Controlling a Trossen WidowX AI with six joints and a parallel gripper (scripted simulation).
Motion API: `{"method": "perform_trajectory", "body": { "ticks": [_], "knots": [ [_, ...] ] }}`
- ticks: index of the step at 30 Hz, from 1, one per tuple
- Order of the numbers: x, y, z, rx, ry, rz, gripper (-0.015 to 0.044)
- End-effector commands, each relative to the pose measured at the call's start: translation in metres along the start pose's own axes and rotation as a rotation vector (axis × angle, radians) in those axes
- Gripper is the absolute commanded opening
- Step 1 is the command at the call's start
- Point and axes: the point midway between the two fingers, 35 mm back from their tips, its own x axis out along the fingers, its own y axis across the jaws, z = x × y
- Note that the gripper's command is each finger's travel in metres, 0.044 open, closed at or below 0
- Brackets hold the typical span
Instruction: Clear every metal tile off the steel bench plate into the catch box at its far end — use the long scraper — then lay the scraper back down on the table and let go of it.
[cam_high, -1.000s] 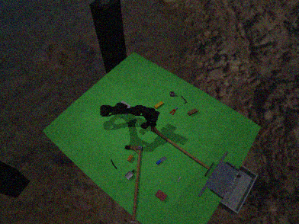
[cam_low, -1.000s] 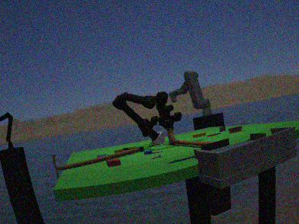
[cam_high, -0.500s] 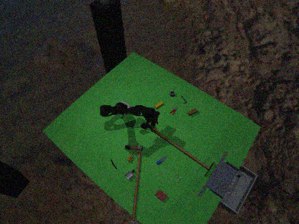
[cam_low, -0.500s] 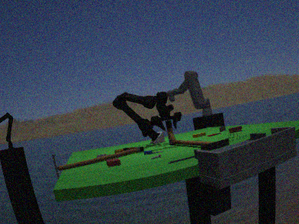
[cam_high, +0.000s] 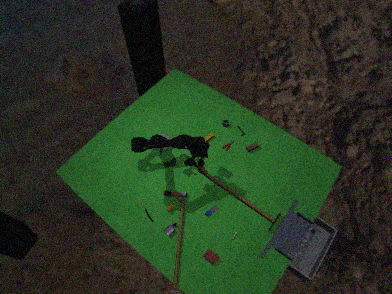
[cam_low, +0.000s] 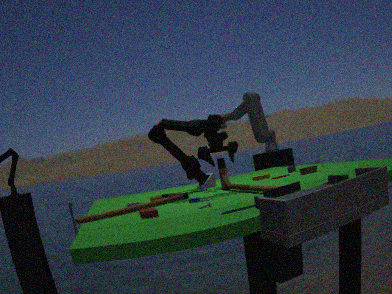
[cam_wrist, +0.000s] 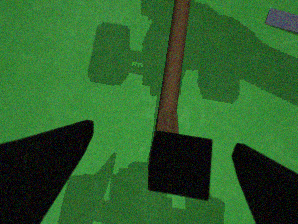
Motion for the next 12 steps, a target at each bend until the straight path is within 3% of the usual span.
{"method": "perform_trajectory", "body": {
  "ticks": [1,12],
  "knots": [
    [-0.013,0.002,0.008,0.009,-0.002,0.002,0.0440],
    [-0.043,0.004,0.018,0.009,0.003,0.004,0.0440]
  ]
}}
